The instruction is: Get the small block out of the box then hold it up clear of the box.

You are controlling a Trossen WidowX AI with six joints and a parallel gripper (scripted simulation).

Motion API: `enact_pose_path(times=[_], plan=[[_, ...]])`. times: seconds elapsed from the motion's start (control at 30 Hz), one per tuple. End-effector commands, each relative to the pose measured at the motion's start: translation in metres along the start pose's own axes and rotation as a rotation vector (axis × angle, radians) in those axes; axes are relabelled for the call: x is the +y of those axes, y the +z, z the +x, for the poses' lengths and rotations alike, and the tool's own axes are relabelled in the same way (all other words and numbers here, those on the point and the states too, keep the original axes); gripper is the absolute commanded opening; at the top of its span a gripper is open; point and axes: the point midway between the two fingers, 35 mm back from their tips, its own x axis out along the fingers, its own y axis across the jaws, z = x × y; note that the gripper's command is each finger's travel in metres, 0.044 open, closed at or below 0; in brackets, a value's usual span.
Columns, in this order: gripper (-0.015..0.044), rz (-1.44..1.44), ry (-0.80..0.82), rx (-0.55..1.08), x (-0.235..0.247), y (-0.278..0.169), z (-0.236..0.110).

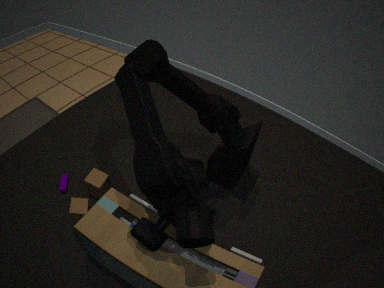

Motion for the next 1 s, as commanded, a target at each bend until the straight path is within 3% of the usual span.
enact_pose_path(times=[0.0, 0.97], plan=[[0.0400, -0.003, -0.001, 0.004, 0.001, -0.006, 0.002], [0.0400, -0.003, -0.001, 0.005, 0.001, -0.034, 0.012]])
